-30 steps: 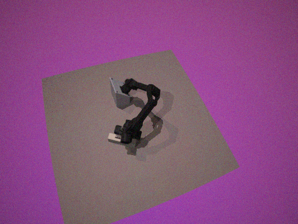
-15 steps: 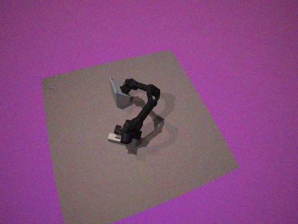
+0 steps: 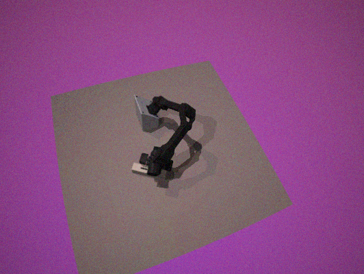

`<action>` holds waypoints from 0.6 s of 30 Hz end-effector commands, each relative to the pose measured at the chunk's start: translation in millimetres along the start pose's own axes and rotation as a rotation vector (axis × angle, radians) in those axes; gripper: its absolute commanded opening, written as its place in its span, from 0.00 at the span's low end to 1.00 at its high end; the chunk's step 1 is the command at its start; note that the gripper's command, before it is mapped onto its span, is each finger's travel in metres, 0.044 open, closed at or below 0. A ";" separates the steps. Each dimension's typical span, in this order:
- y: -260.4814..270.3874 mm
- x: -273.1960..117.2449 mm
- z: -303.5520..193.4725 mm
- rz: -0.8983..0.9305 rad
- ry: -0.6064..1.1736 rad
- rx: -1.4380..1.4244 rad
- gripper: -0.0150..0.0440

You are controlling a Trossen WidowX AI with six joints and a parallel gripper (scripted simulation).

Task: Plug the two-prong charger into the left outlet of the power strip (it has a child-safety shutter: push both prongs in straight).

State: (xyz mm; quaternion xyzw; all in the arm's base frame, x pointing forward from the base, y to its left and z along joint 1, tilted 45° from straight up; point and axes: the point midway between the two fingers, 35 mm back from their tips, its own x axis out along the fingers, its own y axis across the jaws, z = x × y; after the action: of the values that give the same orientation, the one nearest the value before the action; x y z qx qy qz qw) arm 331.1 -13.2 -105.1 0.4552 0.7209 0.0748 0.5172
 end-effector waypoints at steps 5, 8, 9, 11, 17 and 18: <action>0.0 0.0 0.5 0.000 -0.002 -0.002 0.79; 0.0 0.0 0.5 0.000 -0.002 -0.002 0.92; 0.0 0.0 0.5 0.000 -0.002 -0.002 0.97; 0.0 0.0 0.4 0.000 -0.002 -0.002 1.00; 0.0 0.2 -0.9 0.000 -0.005 -0.003 1.00; 0.0 0.2 -1.1 0.000 -0.005 -0.004 1.00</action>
State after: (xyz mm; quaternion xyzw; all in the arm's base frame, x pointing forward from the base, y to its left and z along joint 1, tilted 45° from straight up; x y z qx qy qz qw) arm 330.5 -13.0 -105.1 0.4548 0.7203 0.0751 0.5183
